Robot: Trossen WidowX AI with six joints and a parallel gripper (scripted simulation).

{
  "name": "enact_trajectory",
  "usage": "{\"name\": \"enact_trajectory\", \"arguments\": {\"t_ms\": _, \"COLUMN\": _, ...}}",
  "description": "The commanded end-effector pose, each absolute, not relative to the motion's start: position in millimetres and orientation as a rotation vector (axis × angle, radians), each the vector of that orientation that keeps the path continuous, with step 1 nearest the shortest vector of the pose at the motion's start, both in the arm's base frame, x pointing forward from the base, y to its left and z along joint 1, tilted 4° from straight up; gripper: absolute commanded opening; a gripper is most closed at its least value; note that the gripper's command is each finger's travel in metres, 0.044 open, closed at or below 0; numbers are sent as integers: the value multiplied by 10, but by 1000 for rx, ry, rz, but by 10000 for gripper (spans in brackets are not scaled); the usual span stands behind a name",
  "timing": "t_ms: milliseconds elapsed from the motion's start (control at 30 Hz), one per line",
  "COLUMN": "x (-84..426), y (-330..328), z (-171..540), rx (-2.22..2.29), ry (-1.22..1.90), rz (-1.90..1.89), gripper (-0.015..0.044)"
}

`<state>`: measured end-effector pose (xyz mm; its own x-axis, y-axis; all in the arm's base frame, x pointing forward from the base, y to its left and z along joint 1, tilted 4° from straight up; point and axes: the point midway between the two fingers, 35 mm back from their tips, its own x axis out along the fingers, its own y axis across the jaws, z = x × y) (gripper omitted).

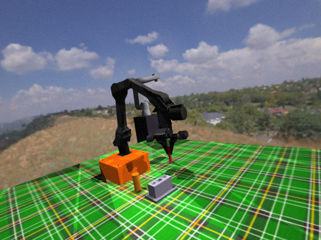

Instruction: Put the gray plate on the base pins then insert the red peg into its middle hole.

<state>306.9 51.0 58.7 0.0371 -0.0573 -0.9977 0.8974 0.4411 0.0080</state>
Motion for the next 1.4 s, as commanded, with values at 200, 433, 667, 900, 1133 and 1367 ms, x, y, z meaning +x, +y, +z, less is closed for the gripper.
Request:
{"name": "enact_trajectory", "arguments": {"t_ms": 200, "x": 3196, "y": 253, "z": 574, "rx": 826, "ry": 1338, "rz": -886, "gripper": 0}}
{"name": "enact_trajectory", "arguments": {"t_ms": 433, "x": 3282, "y": 55, "z": 593, "rx": 823, "ry": 1337, "rz": -885, "gripper": 0}}
{"name": "enact_trajectory", "arguments": {"t_ms": 667, "x": 3354, "y": -152, "z": 611, "rx": 819, "ry": 1336, "rz": -884, "gripper": 0}}
{"name": "enact_trajectory", "arguments": {"t_ms": 900, "x": 3412, "y": -368, "z": 628, "rx": 814, "ry": 1334, "rz": -883, "gripper": 0}}
{"name": "enact_trajectory", "arguments": {"t_ms": 1133, "x": 3449, "y": -589, "z": 644, "rx": 810, "ry": 1333, "rz": -883, "gripper": 0}}
{"name": "enact_trajectory", "arguments": {"t_ms": 1367, "x": 3462, "y": -731, "z": 653, "rx": 807, "ry": 1332, "rz": -883, "gripper": 0}}
